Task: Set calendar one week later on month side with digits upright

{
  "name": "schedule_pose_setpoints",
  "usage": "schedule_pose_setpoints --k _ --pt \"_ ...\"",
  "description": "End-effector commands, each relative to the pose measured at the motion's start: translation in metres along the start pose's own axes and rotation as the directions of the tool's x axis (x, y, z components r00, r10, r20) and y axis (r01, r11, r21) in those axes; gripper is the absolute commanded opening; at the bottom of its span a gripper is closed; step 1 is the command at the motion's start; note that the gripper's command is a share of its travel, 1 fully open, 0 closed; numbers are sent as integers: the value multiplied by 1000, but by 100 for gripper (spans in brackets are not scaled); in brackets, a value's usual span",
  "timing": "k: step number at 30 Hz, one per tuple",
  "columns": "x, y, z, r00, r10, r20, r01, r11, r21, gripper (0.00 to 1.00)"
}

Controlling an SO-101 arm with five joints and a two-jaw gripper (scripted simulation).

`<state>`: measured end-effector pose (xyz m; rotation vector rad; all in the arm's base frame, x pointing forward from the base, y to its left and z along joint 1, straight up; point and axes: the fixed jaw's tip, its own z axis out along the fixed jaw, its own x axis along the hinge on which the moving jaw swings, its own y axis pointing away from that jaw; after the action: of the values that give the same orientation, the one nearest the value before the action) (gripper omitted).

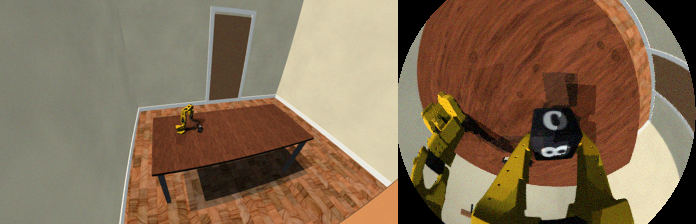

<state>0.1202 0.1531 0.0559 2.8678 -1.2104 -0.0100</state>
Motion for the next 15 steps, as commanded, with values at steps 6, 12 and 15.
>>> schedule_pose_setpoints --k 6,12,15 --pt "-3 -8 -7 1000 -8 9 7 998 57 0" --pt "-8 -10 -8 999 -35 11 34 996 82 0" --pt "-8 -10 -8 999 -35 11 34 996 82 0"
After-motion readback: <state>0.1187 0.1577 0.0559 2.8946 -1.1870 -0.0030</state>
